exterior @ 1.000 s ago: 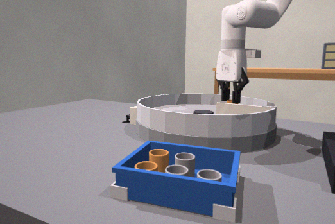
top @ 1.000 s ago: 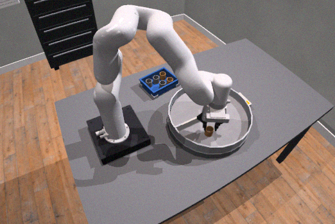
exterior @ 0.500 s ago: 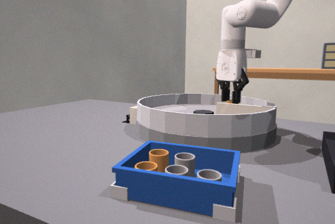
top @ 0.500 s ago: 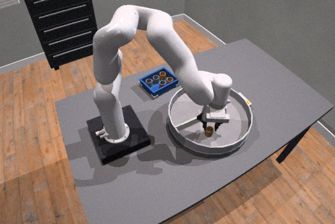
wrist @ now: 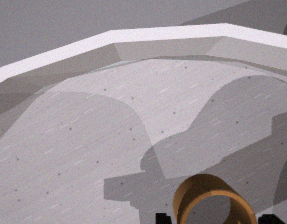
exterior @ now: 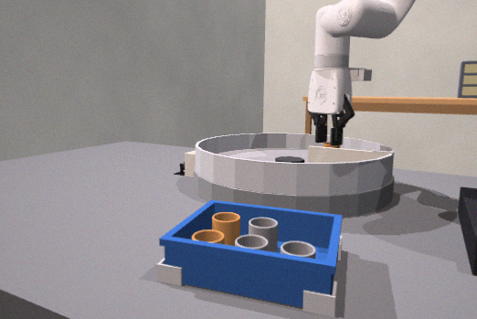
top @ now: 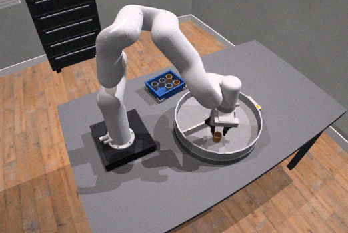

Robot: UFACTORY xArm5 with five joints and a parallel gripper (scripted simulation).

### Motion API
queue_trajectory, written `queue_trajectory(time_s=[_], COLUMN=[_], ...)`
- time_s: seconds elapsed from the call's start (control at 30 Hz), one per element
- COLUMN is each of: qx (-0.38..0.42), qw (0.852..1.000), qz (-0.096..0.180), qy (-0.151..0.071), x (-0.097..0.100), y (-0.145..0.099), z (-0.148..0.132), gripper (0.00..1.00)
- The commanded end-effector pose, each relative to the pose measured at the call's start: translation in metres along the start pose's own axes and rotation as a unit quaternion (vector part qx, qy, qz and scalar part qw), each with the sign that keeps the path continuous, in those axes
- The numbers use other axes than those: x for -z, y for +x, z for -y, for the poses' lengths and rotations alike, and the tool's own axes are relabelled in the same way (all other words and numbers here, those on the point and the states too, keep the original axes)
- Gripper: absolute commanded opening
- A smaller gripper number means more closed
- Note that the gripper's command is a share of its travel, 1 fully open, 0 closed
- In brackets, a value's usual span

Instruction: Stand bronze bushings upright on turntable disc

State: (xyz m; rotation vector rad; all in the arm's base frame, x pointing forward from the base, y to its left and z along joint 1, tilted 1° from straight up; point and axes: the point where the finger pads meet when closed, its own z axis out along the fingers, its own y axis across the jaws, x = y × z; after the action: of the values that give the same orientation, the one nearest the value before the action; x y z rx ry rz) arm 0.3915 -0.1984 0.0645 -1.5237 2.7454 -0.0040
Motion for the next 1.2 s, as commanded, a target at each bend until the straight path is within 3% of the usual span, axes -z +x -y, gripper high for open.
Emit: queue_trajectory(time_s=[0.0,0.23,1.17], qx=[0.000,0.000,0.000], qw=[1.000,1.000,1.000], qz=[0.000,0.000,0.000], qy=[0.002,0.002,0.002], x=[0.006,0.033,0.034], y=[0.000,0.000,0.000], z=[0.001,0.001,0.001], gripper=[0.49,0.49,0.49])
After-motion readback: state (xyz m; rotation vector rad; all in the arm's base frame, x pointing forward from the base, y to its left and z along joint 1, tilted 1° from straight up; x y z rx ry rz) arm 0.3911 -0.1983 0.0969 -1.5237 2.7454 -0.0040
